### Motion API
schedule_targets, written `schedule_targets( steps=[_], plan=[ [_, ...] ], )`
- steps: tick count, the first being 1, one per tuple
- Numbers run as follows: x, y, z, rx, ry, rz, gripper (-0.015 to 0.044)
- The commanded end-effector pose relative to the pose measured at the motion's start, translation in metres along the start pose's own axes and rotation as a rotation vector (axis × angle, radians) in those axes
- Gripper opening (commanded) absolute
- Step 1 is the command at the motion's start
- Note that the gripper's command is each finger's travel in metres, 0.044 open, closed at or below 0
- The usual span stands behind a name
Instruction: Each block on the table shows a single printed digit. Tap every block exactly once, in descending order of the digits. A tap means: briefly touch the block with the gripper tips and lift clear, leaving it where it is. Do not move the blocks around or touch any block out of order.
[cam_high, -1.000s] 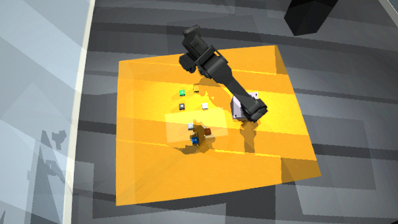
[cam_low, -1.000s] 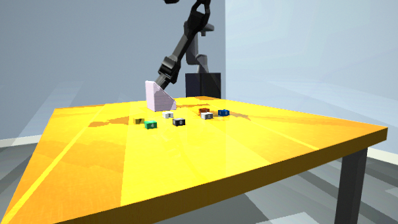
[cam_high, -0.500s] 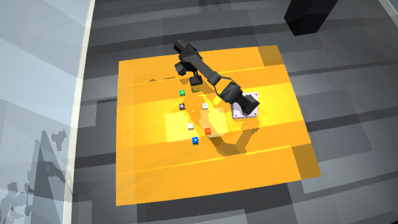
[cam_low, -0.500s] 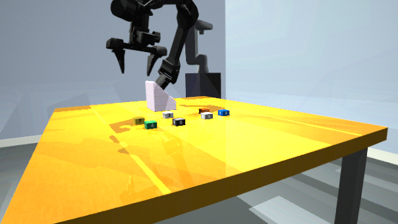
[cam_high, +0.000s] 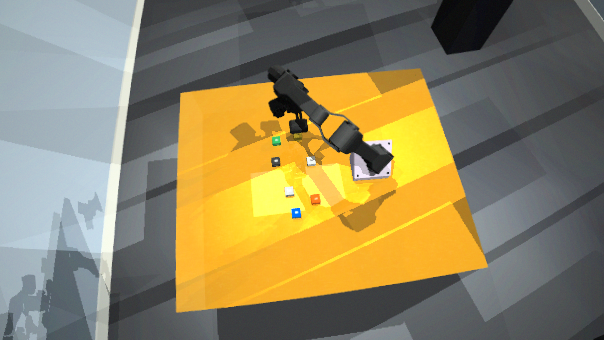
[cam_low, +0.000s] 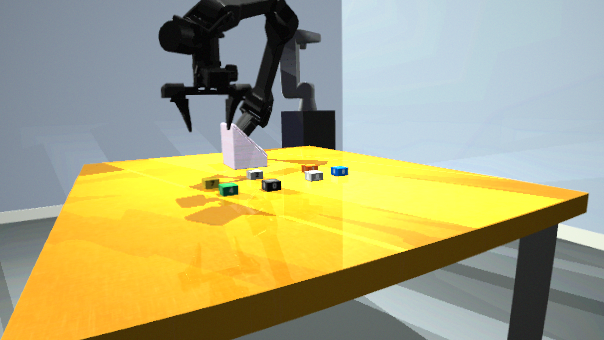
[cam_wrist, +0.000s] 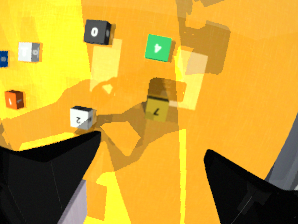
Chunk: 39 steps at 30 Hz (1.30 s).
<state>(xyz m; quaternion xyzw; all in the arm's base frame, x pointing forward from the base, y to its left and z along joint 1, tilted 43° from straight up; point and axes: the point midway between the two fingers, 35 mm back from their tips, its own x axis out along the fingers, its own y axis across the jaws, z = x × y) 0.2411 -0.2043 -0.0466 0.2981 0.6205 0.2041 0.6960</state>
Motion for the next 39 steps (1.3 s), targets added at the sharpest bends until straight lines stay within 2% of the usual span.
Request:
schedule_targets(
  steps=[1,9,18,39],
  plan=[
    [0.000,0.000,0.001,0.005,-0.005,0.002,0.0400],
    [-0.001,0.008,-0.001,0.005,-0.005,0.002,0.0400],
    [0.000,0.106,-0.035,0.008,-0.002,0.009,0.0400],
    [0.001,0.110,-0.035,0.009,-0.002,0.009,0.0400]
  ],
)
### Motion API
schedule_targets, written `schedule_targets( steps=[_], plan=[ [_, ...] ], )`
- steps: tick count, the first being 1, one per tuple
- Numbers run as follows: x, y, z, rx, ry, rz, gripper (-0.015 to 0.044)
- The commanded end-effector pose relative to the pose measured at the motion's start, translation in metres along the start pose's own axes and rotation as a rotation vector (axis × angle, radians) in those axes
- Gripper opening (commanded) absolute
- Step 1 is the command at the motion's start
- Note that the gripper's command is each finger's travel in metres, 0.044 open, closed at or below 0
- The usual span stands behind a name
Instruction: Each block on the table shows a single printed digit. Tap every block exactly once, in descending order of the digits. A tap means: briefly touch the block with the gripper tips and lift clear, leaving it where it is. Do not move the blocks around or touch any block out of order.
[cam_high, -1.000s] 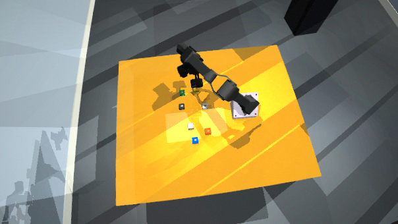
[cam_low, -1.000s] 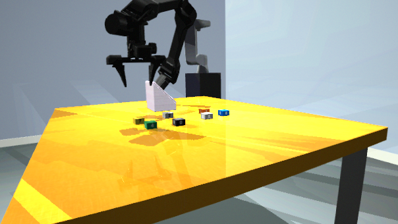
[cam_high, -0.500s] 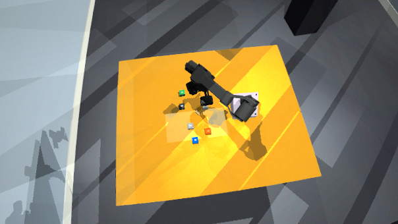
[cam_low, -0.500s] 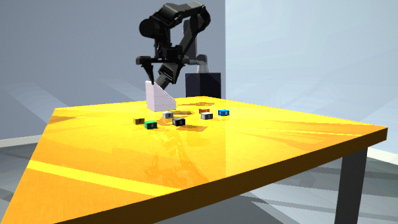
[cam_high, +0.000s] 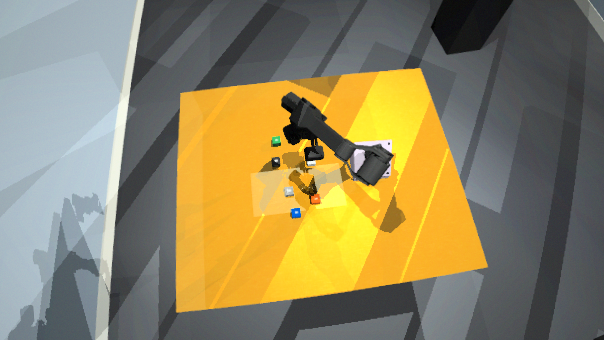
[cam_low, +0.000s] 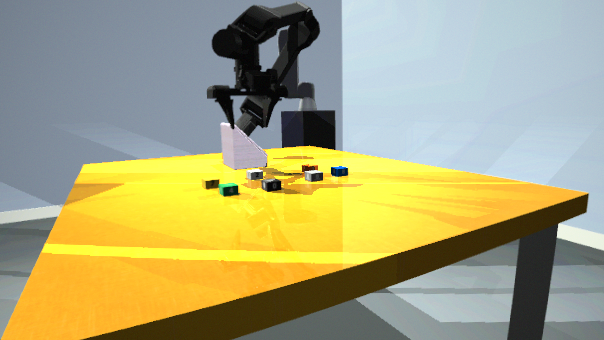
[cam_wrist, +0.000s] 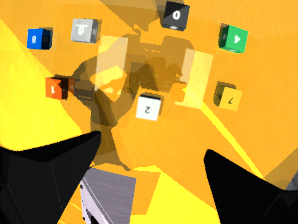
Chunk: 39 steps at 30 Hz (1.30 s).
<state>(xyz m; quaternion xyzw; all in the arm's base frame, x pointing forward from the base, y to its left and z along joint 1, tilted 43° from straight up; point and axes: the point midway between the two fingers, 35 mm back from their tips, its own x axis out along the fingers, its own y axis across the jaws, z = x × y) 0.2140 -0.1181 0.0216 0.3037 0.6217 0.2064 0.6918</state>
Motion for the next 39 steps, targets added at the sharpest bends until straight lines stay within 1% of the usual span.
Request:
schedule_targets(
  steps=[1,6,10,12,33,35,39],
  plan=[
    [-0.002,0.010,0.003,0.002,-0.008,-0.005,0.0400],
    [-0.004,0.082,0.010,0.005,-0.009,-0.013,0.0400],
    [-0.002,0.141,0.000,0.003,-0.008,-0.001,0.0400],
    [-0.001,0.159,-0.006,0.002,-0.007,0.007,0.0400],
    [-0.001,0.161,-0.007,0.002,-0.007,0.008,0.0400],
    [-0.003,0.165,0.001,0.002,-0.007,0.006,0.0400],
    [-0.006,0.190,0.045,0.000,-0.010,0.004,0.0400]
  ],
)
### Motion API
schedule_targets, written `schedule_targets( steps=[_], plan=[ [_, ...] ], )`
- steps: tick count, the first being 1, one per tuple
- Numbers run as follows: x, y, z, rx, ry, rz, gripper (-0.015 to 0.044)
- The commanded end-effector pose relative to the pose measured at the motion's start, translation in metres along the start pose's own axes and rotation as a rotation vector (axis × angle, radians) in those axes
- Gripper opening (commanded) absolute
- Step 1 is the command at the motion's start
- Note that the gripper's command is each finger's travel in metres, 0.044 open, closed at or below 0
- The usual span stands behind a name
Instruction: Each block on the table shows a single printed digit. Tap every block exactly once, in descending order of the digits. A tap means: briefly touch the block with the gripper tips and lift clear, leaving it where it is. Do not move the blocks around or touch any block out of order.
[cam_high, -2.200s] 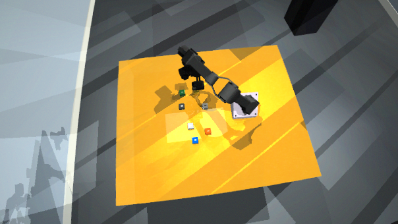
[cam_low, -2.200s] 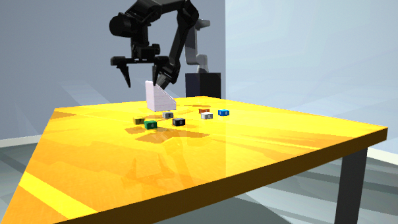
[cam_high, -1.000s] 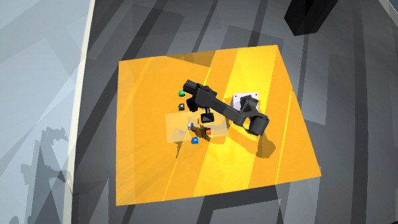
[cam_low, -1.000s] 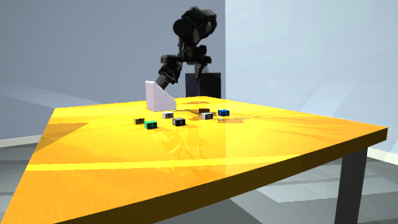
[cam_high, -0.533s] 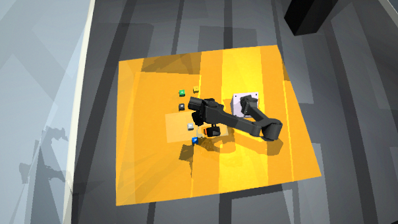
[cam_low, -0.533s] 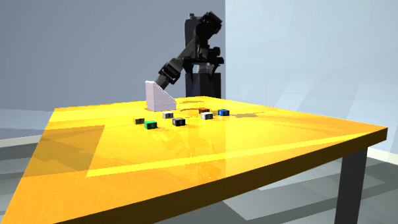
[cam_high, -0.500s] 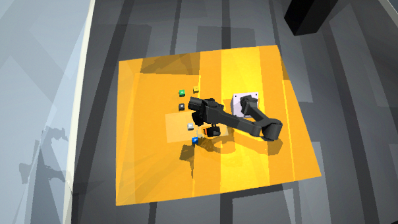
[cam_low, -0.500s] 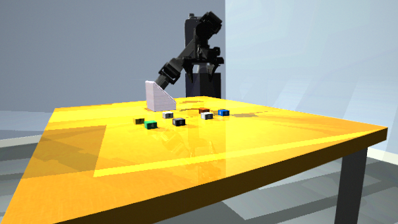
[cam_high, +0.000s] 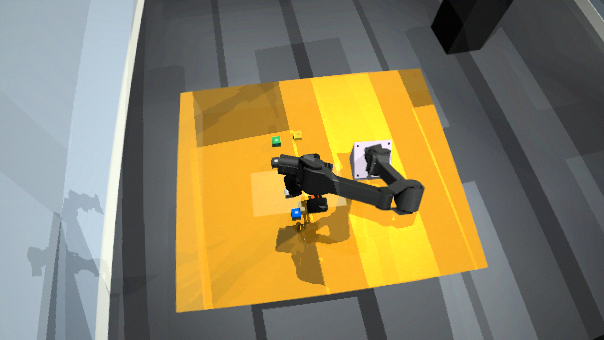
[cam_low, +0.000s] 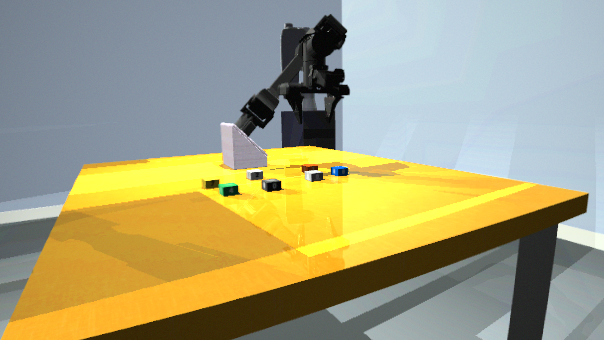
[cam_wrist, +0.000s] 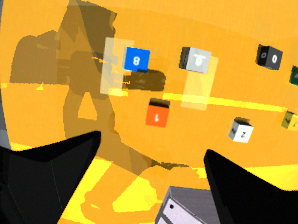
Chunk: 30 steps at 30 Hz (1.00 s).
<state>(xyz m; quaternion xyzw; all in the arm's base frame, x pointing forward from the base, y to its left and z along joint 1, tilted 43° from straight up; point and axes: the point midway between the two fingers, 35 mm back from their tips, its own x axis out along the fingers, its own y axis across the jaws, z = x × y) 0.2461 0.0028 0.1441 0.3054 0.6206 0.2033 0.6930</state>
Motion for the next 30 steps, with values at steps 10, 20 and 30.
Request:
schedule_targets(
  steps=[10,20,30],
  plan=[
    [0.002,0.044,0.064,-0.008,-0.007,0.013,0.0400],
    [0.002,0.044,0.064,-0.008,-0.007,0.013,0.0400],
    [0.003,-0.021,0.080,-0.008,-0.007,0.005,0.0400]
  ],
)
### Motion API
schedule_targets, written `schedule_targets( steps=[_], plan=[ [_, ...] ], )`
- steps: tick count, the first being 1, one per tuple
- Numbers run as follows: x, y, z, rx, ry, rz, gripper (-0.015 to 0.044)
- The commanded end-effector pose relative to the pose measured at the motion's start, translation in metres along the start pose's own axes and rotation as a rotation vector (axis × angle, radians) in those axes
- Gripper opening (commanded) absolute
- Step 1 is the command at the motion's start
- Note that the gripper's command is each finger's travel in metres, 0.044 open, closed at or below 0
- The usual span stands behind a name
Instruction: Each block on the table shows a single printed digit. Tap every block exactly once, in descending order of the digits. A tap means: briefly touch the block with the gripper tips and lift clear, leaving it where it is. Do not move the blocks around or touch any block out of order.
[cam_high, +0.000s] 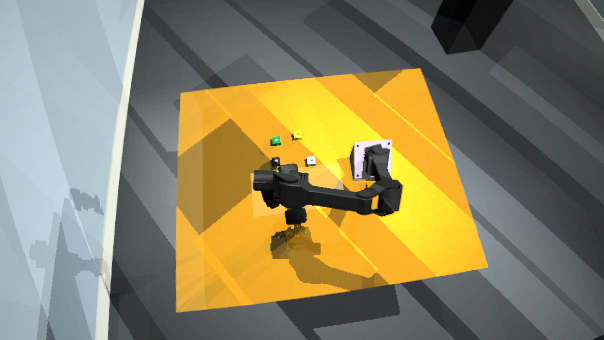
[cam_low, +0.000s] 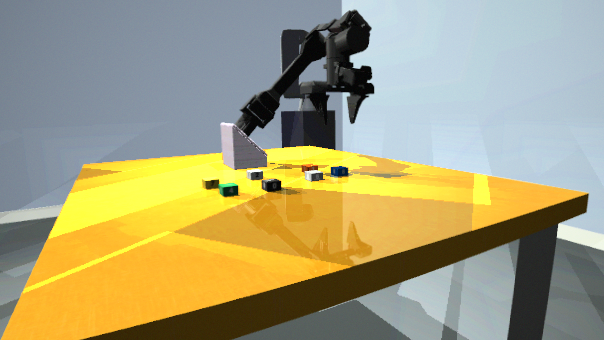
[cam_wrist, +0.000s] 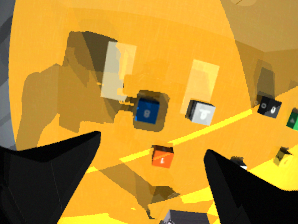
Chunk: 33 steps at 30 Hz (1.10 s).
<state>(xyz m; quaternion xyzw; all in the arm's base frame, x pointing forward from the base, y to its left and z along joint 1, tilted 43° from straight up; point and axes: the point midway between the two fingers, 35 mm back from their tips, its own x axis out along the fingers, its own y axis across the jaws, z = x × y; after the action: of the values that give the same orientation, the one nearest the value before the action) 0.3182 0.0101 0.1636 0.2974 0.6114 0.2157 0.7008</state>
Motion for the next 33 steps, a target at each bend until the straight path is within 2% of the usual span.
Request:
schedule_targets(
  steps=[1,3,25,33],
  plan=[
    [0.002,-0.062,0.009,0.027,0.005,-0.003,0.0400],
    [0.002,-0.074,0.009,0.027,0.005,-0.002,0.0400],
    [0.001,-0.076,0.010,0.027,0.005,-0.003,0.0400],
    [0.000,-0.183,0.034,0.026,0.003,-0.010,0.0400]
  ],
)
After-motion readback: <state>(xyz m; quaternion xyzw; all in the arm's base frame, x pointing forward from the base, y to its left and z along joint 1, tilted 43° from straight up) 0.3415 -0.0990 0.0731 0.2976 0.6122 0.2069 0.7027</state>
